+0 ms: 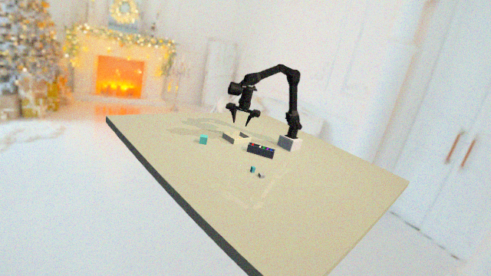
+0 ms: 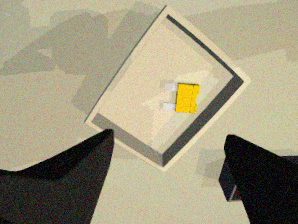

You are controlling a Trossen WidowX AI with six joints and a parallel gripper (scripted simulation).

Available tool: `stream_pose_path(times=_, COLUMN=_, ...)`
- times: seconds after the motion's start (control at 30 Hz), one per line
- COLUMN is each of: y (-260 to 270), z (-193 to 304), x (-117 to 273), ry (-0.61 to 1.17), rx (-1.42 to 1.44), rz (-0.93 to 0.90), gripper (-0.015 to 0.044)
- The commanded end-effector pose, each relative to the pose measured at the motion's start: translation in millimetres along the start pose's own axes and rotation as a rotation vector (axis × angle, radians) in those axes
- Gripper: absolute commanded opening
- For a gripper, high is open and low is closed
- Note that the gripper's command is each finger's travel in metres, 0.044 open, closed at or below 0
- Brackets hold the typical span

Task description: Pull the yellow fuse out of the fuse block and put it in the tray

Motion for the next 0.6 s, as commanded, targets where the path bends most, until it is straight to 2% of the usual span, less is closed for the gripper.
stream_pose_path(times=0.0, y=-0.1, z=-0.1, x=2.1, ry=-0.003, rx=-0.003, rz=0.000, gripper=0.0330)
stream_pose_path(times=0.57, y=-0.4, z=-0.1, x=0.5, ry=-0.002, rx=0.001, rz=0.003, gripper=0.0330)
Point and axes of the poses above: the point midway between the two fingers, 35 mm back from their tips, its own x axis back along the fingers, its own y axis across the jaws, z = x × y, the point moved 10 cm from there along x, back along the fingers, and after that the axes turned 6 degrees about -x, right-handed, at the moved point
